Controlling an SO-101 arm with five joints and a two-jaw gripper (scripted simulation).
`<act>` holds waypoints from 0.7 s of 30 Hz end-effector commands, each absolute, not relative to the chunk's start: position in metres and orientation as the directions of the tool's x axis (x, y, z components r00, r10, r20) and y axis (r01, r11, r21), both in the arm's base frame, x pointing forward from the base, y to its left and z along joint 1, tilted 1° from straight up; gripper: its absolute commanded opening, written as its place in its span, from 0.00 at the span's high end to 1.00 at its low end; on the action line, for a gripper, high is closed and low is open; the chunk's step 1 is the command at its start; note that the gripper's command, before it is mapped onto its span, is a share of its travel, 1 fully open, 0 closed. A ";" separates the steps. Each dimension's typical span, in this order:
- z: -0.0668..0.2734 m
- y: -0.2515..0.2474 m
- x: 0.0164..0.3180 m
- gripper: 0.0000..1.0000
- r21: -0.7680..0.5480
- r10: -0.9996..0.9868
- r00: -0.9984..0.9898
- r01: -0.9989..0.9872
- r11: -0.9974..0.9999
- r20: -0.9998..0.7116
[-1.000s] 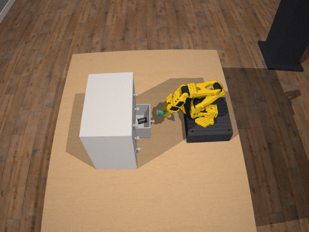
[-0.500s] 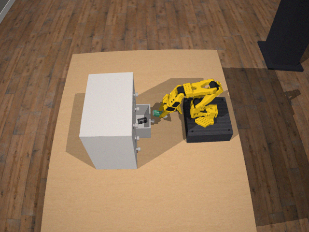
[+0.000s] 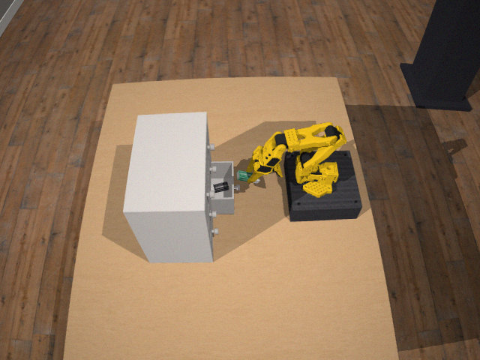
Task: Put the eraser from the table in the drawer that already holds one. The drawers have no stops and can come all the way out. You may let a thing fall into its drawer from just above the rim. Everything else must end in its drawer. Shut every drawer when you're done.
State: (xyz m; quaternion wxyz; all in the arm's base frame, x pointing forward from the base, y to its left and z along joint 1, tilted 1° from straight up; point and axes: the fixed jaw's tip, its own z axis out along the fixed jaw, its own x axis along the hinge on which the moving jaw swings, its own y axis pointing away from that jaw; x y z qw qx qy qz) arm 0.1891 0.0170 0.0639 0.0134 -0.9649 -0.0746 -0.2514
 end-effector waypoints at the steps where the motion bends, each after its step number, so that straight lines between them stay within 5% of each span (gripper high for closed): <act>1: 0.065 0.019 0.191 1.00 0.007 0.136 0.858 0.152 -0.988 0.495; 21: 0.066 0.020 0.193 1.00 0.007 0.141 0.857 0.158 -0.987 0.495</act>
